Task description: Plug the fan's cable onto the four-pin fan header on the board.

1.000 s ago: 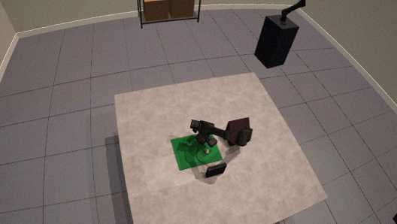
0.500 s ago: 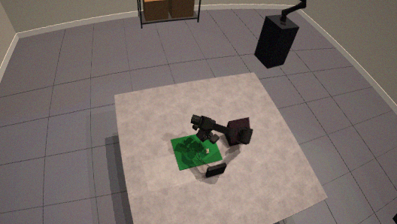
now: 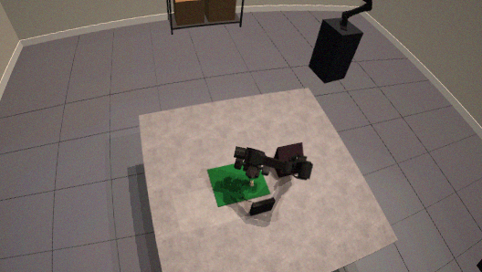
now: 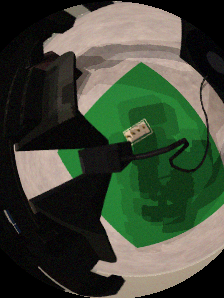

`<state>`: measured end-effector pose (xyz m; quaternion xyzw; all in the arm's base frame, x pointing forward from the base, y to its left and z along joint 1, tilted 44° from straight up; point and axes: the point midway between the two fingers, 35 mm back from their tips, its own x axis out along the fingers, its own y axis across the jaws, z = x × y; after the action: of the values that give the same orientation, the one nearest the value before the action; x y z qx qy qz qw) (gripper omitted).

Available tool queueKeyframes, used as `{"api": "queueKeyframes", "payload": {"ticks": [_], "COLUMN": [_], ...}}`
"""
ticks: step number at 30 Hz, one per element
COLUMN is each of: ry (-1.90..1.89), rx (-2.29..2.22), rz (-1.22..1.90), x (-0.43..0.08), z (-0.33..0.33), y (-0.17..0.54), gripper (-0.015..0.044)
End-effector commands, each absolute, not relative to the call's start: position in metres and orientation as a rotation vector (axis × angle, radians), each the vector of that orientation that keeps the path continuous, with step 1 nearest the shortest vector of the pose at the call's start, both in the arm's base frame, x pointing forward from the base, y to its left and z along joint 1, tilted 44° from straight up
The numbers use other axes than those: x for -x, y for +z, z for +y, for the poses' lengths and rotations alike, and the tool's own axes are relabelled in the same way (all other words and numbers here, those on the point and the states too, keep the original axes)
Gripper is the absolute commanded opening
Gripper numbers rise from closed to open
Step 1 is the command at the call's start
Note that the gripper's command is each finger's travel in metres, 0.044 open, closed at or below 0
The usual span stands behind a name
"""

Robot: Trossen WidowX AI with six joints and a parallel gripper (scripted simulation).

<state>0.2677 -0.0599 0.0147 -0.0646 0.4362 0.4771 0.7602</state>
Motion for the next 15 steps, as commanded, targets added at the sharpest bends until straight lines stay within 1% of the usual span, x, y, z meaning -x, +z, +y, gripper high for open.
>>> {"api": "queueKeyframes", "payload": {"ticks": [1, 8, 15], "ry": [1.104, 1.2, 1.203], "rx": [0.252, 0.428, 0.432], "rz": [0.874, 0.753, 0.75], "x": [-0.267, -0.266, -0.267], "z": [-0.051, -0.038, -0.037], "y": [0.023, 0.034, 0.033], "gripper": [0.0, 0.0, 0.0]}}
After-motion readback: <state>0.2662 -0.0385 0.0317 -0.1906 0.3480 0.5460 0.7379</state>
